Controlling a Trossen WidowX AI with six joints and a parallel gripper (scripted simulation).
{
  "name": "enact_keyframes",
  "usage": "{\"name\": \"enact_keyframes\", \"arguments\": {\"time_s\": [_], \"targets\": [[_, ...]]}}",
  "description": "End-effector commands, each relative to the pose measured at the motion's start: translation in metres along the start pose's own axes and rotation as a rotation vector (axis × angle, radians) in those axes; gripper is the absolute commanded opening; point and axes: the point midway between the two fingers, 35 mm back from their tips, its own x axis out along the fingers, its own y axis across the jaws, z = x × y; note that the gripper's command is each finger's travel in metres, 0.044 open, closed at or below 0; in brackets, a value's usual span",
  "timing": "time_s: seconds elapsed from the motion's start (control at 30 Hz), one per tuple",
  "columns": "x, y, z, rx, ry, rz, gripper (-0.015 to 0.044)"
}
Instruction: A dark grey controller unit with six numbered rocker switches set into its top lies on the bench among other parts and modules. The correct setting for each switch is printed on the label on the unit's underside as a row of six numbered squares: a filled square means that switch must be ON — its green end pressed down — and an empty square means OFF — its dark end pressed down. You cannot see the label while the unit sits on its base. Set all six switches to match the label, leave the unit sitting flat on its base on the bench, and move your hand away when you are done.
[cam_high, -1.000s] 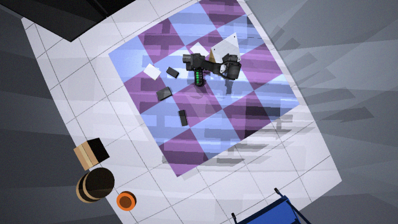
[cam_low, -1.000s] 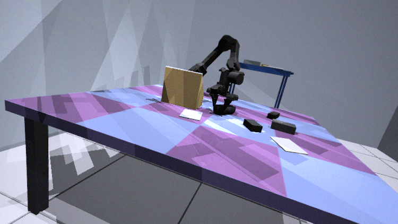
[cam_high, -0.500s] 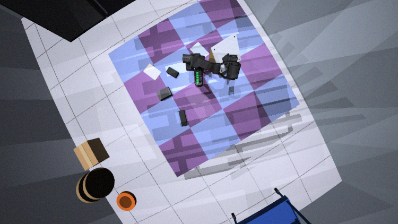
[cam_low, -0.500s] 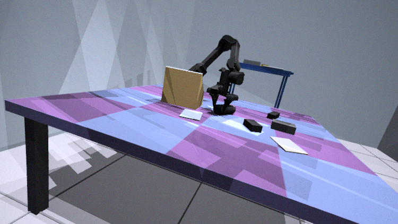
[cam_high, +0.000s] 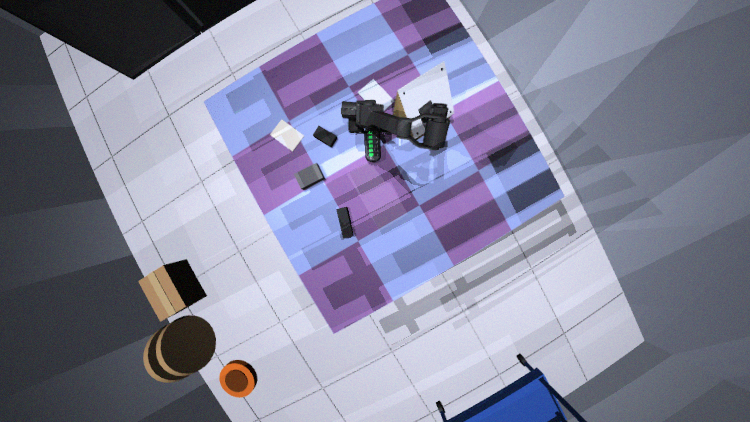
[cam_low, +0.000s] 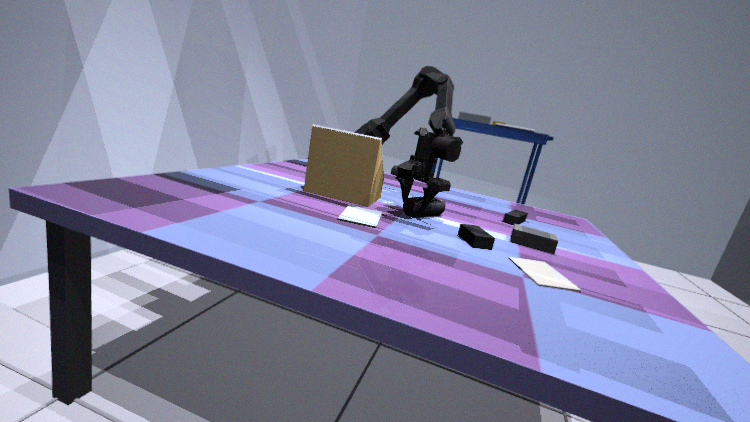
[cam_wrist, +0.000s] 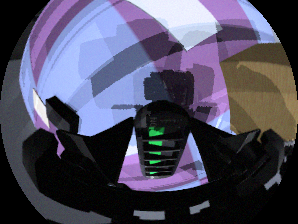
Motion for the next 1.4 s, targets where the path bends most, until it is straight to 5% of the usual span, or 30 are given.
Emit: {"name": "enact_keyframes", "arguments": {"time_s": [0.0, 1.37], "targets": [[-0.002, 0.011, 0.000, -0.014, -0.003, 0.019, 0.0000], [-0.003, 0.047, 0.006, -0.015, -0.004, 0.022, 0.0000]]}}
